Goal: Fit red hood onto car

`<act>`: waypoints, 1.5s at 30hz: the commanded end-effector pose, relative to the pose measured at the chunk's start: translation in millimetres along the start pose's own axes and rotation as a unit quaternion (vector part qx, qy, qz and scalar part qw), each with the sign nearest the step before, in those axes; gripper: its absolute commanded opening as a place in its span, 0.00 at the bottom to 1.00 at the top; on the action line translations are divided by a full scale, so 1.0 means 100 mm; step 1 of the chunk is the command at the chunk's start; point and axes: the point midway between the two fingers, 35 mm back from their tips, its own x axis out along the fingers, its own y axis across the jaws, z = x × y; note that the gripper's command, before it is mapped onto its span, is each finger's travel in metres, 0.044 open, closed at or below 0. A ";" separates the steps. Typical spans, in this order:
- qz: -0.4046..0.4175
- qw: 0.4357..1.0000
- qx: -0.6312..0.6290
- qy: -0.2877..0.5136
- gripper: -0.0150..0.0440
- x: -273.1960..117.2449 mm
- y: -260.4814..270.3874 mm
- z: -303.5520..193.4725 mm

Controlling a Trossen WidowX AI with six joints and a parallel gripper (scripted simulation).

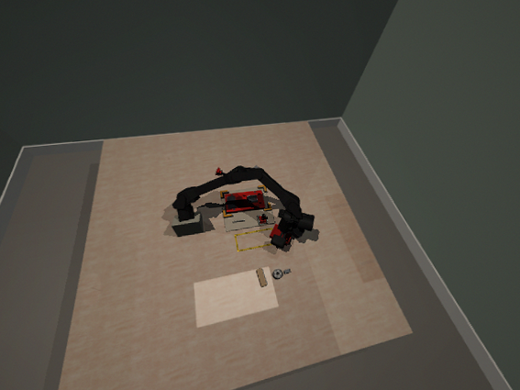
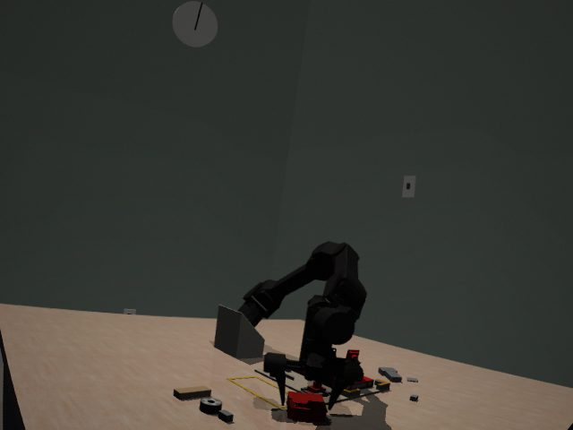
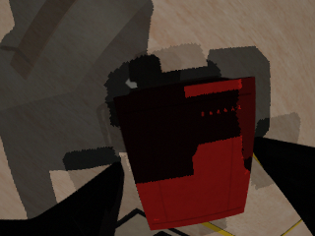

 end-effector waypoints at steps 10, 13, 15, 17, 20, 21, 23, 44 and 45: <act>0.000 1.000 0.000 0.000 0.77 0.00 0.00 0.00; 0.000 1.000 0.000 0.000 0.73 0.00 0.00 0.00; 0.001 1.000 0.001 0.000 0.68 0.00 0.00 0.00; 0.001 1.000 0.001 0.000 0.59 -0.01 0.00 0.00; 0.001 1.000 0.001 0.000 0.45 -0.05 0.00 0.00; 0.001 1.000 0.001 0.000 0.41 -0.08 0.00 0.00; 0.001 1.000 0.001 0.000 0.32 -0.11 0.00 0.00; 0.000 1.000 0.001 -0.001 0.25 -0.82 -0.01 0.01; -0.001 1.000 0.001 -0.001 0.25 -0.84 -0.01 0.01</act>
